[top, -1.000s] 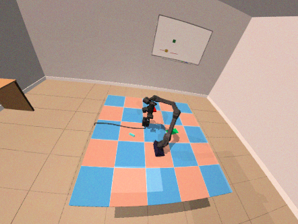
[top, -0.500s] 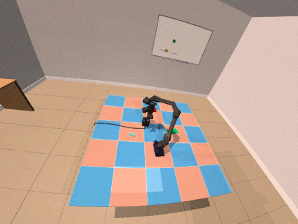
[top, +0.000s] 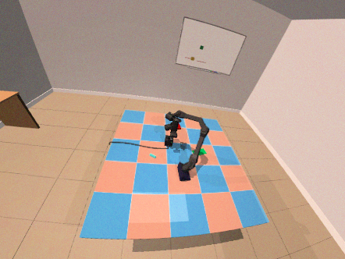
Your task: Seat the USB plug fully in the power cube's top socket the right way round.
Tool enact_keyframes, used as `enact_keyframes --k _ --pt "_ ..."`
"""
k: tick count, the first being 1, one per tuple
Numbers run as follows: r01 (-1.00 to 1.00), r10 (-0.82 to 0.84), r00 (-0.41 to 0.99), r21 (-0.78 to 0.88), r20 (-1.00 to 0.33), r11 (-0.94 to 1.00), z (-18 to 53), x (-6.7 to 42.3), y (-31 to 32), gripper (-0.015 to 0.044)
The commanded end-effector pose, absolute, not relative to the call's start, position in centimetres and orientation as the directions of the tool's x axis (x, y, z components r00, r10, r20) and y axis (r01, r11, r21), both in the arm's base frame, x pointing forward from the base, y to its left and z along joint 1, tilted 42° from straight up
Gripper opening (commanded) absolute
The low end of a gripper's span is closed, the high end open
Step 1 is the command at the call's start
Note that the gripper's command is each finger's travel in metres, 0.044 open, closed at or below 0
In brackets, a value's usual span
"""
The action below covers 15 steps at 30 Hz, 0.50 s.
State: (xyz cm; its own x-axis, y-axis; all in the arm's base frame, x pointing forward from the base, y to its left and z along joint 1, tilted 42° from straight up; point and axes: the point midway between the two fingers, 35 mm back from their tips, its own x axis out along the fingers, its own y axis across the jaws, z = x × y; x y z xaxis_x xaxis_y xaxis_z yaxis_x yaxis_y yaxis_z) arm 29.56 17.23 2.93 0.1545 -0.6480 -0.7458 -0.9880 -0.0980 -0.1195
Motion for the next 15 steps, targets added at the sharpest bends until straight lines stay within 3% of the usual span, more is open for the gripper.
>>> enact_keyframes --k 1,15 --pt "-0.987 -0.648 0.158 -0.119 -0.745 -0.105 2.91 29.62 17.19 0.0" --pt "-0.987 -0.648 0.158 -0.119 -0.745 -0.105 2.79 29.65 17.08 0.0"
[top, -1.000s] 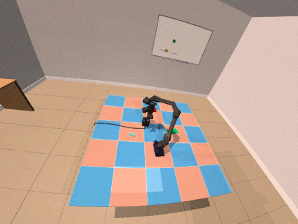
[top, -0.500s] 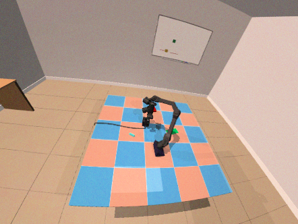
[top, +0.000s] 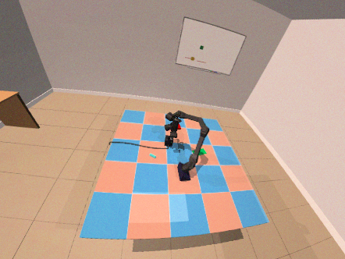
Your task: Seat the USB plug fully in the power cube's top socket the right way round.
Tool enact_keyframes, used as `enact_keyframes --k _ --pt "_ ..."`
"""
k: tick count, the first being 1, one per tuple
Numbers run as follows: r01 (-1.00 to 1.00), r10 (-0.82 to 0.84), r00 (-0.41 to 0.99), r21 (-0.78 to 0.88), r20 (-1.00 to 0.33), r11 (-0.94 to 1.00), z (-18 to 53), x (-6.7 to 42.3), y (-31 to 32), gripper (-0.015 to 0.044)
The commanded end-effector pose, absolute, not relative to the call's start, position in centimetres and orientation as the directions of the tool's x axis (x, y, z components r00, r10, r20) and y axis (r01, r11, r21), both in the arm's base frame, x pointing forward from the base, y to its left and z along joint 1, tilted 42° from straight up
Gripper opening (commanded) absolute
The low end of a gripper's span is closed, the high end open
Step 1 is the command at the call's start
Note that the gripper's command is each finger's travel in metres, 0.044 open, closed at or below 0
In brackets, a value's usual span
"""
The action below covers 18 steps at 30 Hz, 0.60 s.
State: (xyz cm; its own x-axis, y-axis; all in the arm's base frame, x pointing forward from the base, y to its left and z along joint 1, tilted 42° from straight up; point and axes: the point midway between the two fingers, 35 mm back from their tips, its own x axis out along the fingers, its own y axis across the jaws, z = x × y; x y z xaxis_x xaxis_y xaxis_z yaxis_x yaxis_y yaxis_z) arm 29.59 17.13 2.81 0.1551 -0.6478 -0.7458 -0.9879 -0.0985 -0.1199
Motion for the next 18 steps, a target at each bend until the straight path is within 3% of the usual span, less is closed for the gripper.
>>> enact_keyframes --k 1,18 --pt "-0.987 -0.648 0.158 -0.119 -0.745 -0.105 2.78 29.65 17.08 0.0" --pt "-0.987 -0.648 0.158 -0.119 -0.745 -0.105 2.63 29.68 16.94 0.0"
